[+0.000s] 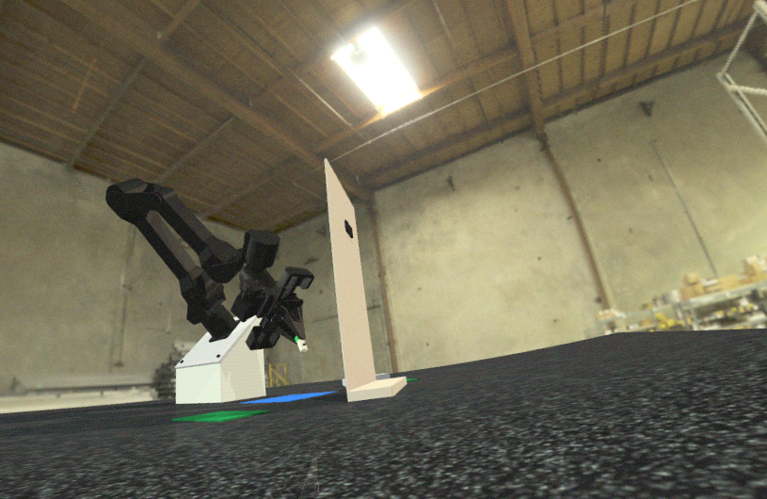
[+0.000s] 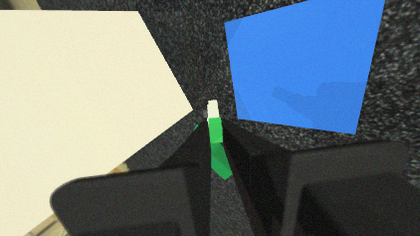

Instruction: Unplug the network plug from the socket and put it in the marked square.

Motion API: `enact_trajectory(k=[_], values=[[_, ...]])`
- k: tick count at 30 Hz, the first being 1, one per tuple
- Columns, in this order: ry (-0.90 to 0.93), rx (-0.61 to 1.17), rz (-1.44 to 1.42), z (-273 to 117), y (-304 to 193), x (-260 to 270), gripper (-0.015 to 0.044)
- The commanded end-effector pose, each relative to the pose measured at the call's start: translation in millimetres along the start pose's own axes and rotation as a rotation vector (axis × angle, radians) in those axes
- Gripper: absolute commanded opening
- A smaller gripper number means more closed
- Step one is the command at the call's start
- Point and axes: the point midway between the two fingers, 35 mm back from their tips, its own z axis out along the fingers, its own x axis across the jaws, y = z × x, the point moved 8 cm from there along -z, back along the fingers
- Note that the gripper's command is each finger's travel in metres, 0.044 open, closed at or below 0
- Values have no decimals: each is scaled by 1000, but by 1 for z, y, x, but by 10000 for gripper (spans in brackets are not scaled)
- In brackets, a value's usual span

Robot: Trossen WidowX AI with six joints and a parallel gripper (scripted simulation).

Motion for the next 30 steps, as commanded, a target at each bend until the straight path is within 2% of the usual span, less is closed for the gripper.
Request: enact_trajectory(k=[1, 6, 30], values=[[-30, -66, 8, -2, -3, -14, 0], [-43, -133, 19, -4, -4, -24, 0], [-49, -129, 21, 6, -5, -28, 0]])
